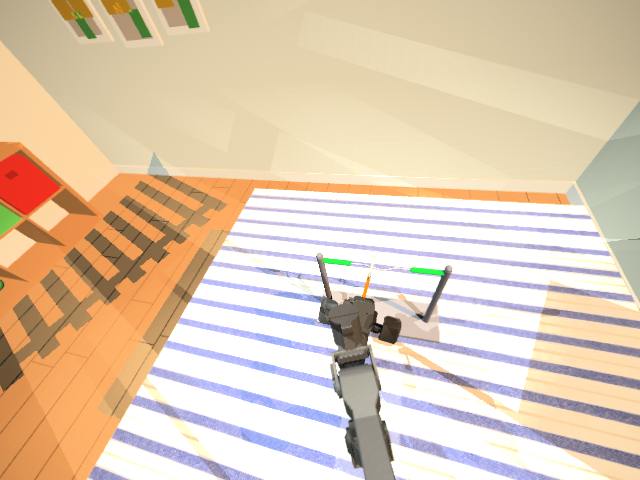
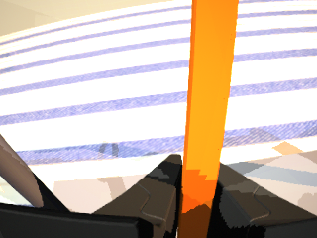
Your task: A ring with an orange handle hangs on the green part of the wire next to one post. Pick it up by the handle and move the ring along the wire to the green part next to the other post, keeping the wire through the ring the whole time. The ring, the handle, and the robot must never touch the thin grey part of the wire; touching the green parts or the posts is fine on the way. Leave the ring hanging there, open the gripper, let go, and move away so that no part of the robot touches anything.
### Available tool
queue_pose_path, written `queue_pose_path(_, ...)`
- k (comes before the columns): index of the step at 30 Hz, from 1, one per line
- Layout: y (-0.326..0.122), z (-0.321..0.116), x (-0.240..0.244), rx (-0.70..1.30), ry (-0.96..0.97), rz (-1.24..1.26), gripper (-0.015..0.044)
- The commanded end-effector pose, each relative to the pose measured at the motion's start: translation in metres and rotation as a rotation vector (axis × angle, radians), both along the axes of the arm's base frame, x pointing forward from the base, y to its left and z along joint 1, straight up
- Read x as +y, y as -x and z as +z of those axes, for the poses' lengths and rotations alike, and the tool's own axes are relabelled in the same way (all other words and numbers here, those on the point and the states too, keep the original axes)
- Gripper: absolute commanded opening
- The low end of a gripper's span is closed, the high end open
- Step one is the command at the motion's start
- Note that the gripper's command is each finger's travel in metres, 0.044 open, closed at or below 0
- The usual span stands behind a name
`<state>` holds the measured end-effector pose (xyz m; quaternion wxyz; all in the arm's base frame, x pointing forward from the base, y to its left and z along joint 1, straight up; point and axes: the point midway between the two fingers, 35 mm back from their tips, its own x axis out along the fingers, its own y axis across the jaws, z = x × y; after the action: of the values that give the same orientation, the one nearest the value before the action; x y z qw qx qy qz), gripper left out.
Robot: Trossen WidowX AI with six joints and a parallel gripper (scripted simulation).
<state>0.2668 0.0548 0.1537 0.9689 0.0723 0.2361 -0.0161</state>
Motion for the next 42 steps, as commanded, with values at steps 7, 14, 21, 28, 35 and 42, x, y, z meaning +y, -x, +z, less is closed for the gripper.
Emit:
queue_pose_path(7, -0.002, 0.003, 0.006, -0.015, 0.019, 0.015, -0.0150)
queue_pose_path(14, -0.002, 0.003, 0.008, -0.021, 0.052, 0.051, -0.0150)
queue_pose_path(21, -0.002, 0.003, 0.010, -0.028, 0.081, 0.085, -0.0150)
queue_pose_path(28, -0.001, 0.002, 0.013, -0.033, 0.100, 0.110, -0.0150)
queue_pose_path(35, -0.001, 0.002, 0.018, -0.038, 0.109, 0.126, -0.0150)
queue_pose_path(42, -0.001, 0.002, 0.024, -0.043, 0.110, 0.135, -0.0150)
